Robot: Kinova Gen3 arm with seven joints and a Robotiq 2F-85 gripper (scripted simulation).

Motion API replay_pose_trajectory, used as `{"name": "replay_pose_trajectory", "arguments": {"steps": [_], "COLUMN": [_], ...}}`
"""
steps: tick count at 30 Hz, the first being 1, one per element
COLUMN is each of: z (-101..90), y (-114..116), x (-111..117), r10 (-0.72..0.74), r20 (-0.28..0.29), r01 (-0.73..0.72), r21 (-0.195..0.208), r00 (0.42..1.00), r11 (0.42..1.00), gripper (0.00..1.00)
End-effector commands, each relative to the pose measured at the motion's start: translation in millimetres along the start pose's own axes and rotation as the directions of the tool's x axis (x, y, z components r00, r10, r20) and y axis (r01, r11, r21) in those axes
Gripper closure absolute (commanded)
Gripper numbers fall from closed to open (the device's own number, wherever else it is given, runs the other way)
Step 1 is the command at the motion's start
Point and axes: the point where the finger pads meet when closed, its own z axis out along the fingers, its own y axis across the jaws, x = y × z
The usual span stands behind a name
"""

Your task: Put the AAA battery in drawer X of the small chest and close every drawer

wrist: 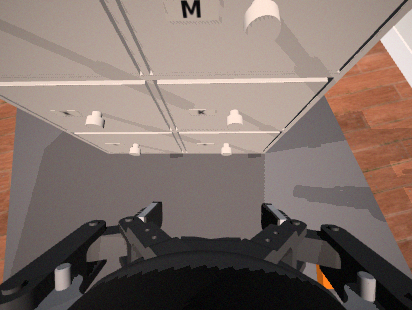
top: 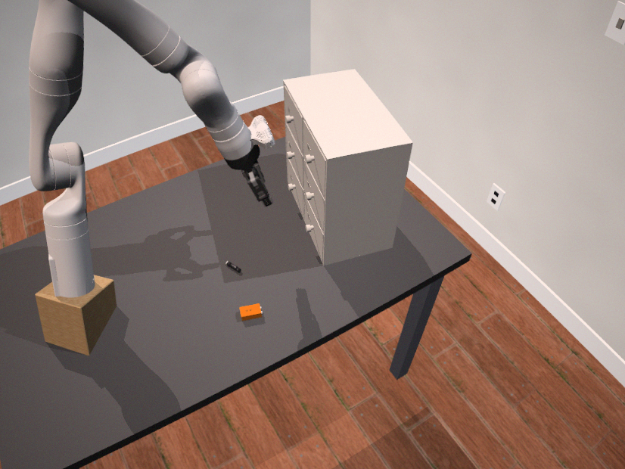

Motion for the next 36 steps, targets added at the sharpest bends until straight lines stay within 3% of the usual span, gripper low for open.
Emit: {"name": "replay_pose_trajectory", "arguments": {"steps": [1, 25, 36], "z": [6.0, 37.2, 46.6], "y": [-4, -4, -5], "x": [-3, 8, 12], "r10": [-0.007, -0.005, -0.005], "r20": [-0.008, -0.165, -0.212], "r01": [0.007, 0.007, 0.007], "r21": [0.006, 0.007, 0.007], "r00": [1.0, 0.986, 0.977], "r11": [1.0, 1.0, 1.0], "gripper": [0.0, 0.0, 0.0]}}
